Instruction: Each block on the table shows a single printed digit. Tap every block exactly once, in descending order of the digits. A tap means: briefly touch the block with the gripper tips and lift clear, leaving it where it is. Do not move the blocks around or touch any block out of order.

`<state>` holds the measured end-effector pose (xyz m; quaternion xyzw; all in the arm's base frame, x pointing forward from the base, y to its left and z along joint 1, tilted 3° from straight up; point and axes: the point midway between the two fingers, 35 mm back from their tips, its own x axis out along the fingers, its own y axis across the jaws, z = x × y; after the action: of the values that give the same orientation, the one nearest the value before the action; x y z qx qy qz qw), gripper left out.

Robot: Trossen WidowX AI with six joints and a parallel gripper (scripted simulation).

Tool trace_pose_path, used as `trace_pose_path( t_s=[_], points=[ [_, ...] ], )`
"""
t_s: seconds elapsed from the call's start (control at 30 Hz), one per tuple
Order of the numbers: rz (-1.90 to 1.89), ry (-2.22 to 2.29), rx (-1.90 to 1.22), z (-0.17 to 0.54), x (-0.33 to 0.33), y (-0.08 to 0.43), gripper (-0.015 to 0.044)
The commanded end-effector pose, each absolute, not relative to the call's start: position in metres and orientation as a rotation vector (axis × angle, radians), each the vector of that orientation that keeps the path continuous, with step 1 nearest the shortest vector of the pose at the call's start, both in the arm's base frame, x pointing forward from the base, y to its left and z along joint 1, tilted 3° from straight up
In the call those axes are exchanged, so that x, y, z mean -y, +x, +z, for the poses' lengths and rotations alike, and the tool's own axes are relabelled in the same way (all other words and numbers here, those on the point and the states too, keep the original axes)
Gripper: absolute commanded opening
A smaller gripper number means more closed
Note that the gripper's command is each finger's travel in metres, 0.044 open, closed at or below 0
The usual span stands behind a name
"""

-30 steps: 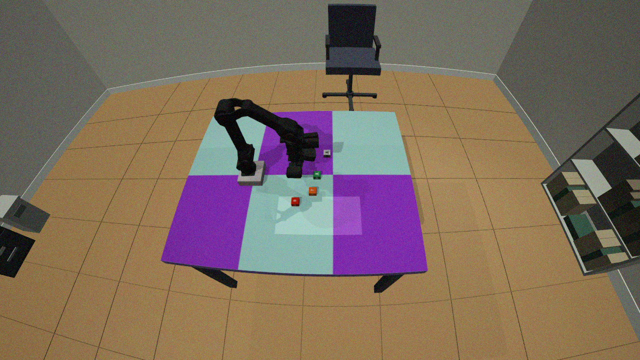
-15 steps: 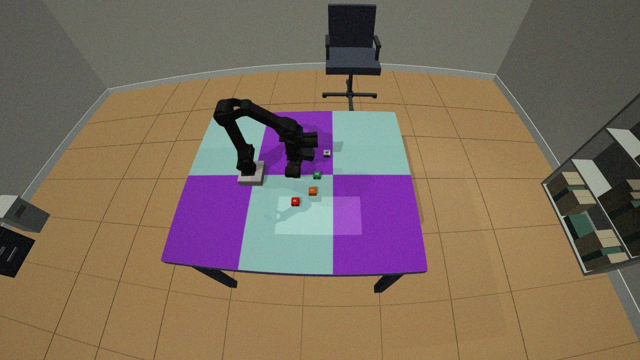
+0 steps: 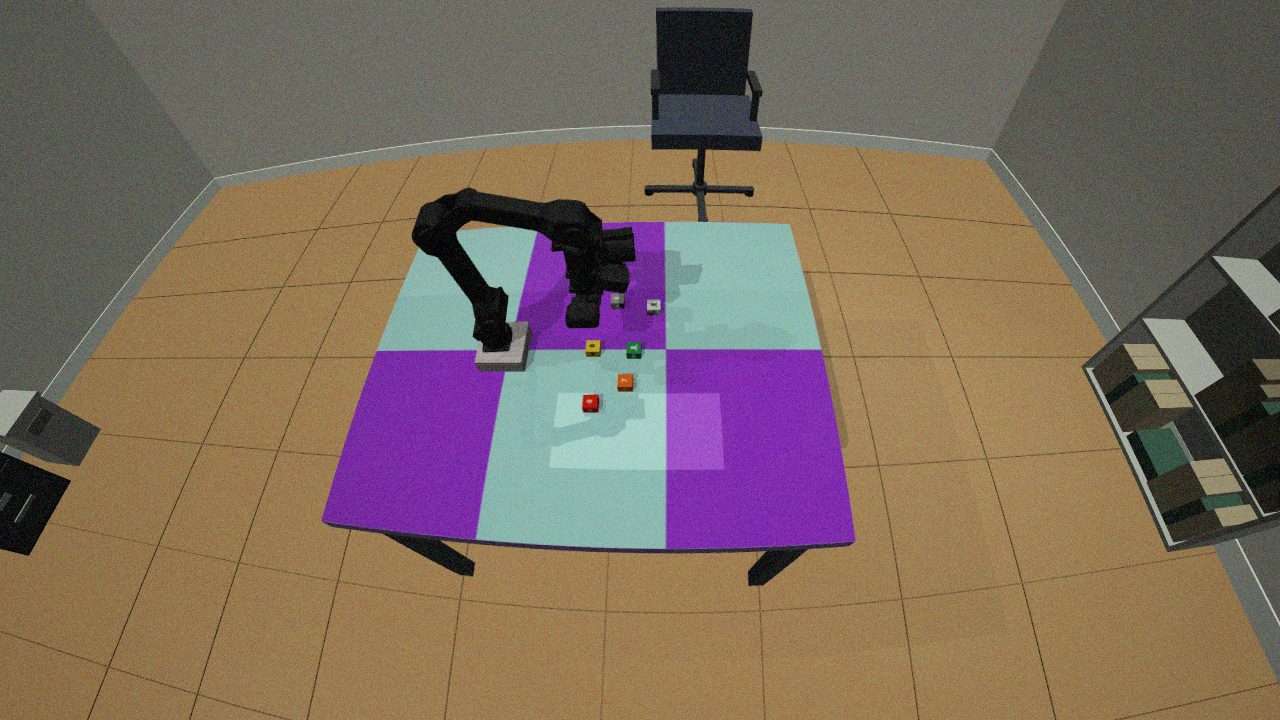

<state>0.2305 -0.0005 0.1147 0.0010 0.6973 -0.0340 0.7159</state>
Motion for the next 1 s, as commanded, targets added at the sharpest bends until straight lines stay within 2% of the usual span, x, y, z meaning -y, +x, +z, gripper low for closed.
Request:
trace_pose_path(
  t_s=[0.0,0.1,0.37,0.6,0.8,0.97],
  points=[
    [-0.077,0.005,-1.552,0.125,0.000,0.228,0.0020],
    [-0.083,0.007,-1.548,0.127,0.007,0.234,0.0020],
    [-0.086,-0.002,-1.545,0.133,0.097,0.292,0.0020],
    [-0.085,-0.002,-1.546,0.130,0.099,0.293,0.0020],
    [-0.085,-0.003,-1.546,0.054,0.103,0.294,0.0020],
    [-0.085,-0.003,-1.546,0.052,0.103,0.294,0.0020]
  ],
)
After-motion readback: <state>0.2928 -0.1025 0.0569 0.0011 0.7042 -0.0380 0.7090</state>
